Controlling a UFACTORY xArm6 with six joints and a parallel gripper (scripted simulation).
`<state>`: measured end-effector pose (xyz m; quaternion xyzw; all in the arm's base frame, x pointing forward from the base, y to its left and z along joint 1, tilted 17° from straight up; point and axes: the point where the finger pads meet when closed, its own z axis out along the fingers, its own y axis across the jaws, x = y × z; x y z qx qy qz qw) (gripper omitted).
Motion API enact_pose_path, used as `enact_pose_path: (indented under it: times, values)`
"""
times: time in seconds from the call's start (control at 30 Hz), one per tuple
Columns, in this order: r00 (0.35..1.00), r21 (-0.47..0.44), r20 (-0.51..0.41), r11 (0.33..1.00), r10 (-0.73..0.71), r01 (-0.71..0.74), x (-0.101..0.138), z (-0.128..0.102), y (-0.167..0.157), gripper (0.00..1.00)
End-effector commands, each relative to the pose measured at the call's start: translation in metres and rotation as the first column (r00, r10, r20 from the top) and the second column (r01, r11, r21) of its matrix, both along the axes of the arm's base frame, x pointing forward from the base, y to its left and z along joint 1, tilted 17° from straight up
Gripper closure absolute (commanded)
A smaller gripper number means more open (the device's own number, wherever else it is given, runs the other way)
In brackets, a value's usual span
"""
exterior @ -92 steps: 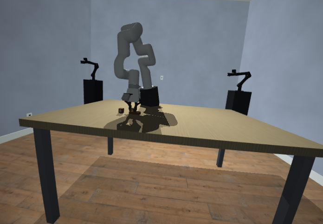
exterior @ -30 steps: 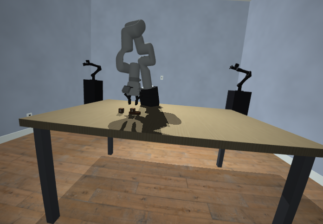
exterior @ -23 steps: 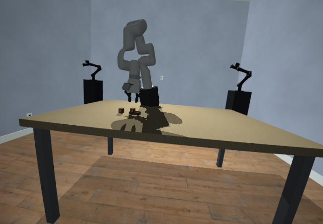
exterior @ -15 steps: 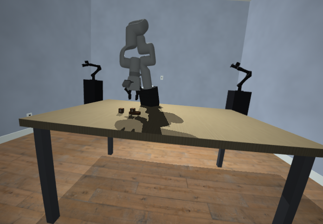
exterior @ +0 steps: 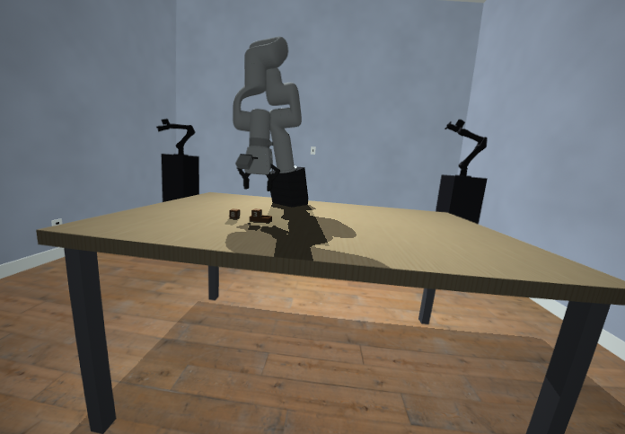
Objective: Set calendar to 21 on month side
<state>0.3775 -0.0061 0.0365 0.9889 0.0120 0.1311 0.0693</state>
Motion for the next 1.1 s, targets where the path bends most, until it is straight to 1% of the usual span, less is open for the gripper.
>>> enact_pose_path:
  times: [0.0, 0.4, 0.5, 0.57, 0.63, 0.7, 0.73, 0.8, 0.83, 0.87, 0.9, 0.97, 1.0, 1.03, 1.07]
  values:
    - [1.000, 0.000, 0.003, 1.000, 0.000, 0.000, 0.001, 0.001, 0.000, 0.00]
    - [1.000, 0.002, 0.004, 1.000, -0.006, 0.006, 0.001, 0.001, 0.000, 0.00]
    - [0.997, 0.023, 0.012, 0.997, -0.078, 0.078, 0.002, 0.001, -0.004, 0.00]
    - [0.982, 0.056, 0.022, 0.981, -0.186, 0.185, 0.003, 0.000, -0.011, 0.00]
    - [0.982, 0.056, 0.022, 0.981, -0.186, 0.185, 0.003, 0.000, -0.011, 0.00]
    - [0.944, 0.100, 0.029, 0.940, -0.329, 0.325, 0.004, 0.000, -0.020, 0.00]
    - [0.941, 0.103, 0.029, 0.937, -0.338, 0.334, 0.004, 0.000, -0.020, 0.00]
    - [0.906, 0.131, 0.031, 0.900, -0.422, 0.415, 0.005, -0.001, -0.026, 0.00]
    - [0.905, 0.132, 0.031, 0.899, -0.425, 0.418, 0.005, -0.001, -0.026, 0.00]
    - [0.865, 0.157, 0.030, 0.857, -0.500, 0.490, 0.005, -0.001, -0.031, 0.00]
    - [0.857, 0.162, 0.029, 0.849, -0.514, 0.503, 0.005, -0.001, -0.032, 0.00]
    - [0.803, 0.191, 0.025, 0.791, -0.596, 0.581, 0.006, -0.001, -0.038, 0.00]
    - [0.798, 0.193, 0.024, 0.786, -0.602, 0.587, 0.006, -0.001, -0.039, 0.00]
    - [0.749, 0.216, 0.019, 0.734, -0.663, 0.644, 0.006, -0.002, -0.044, 0.00]
    - [0.728, 0.225, 0.016, 0.712, -0.685, 0.665, 0.006, -0.002, -0.046, 0.00]
